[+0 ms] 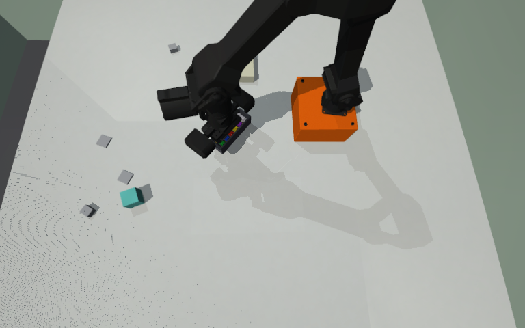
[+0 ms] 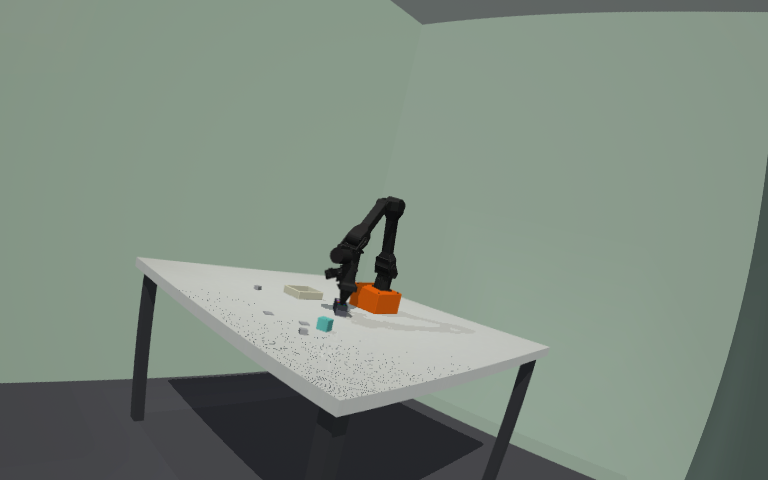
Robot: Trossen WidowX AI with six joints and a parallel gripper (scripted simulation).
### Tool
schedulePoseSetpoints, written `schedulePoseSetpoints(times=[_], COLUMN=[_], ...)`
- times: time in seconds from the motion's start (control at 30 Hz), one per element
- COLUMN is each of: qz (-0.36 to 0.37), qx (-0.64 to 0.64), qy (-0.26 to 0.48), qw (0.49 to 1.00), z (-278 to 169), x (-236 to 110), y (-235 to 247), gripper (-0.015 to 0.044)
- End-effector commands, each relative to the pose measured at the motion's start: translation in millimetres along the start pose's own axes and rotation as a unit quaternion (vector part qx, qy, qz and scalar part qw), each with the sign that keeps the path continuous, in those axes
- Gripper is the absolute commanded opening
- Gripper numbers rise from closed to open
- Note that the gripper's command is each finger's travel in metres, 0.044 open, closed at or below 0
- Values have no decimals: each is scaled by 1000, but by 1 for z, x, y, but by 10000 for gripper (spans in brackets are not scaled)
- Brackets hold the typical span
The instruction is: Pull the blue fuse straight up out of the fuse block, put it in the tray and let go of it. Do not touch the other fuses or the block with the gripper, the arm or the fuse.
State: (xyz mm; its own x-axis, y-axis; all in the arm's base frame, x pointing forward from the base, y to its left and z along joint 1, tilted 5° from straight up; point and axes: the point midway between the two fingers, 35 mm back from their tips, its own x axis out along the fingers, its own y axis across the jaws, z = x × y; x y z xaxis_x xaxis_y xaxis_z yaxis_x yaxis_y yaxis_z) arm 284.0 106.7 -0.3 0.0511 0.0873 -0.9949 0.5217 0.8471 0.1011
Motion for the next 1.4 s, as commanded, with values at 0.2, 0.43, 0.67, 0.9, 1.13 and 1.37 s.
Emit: schedulePoseSetpoints(times=[0.2, 0.43, 0.67, 0.9, 1.13, 1.37], qz=[0, 0, 0, 0, 0, 0], qx=[0, 0, 0, 0, 1, 1], qy=[0, 0, 0, 0, 0, 1], qw=[1000, 1000, 1000, 1000, 1000, 1000], z=[0, 0, 0, 0, 0, 0], x=[0, 0, -1, -5, -8, -11], y=[0, 0, 0, 0, 0, 1], gripper=[45, 0, 0, 0, 0, 0])
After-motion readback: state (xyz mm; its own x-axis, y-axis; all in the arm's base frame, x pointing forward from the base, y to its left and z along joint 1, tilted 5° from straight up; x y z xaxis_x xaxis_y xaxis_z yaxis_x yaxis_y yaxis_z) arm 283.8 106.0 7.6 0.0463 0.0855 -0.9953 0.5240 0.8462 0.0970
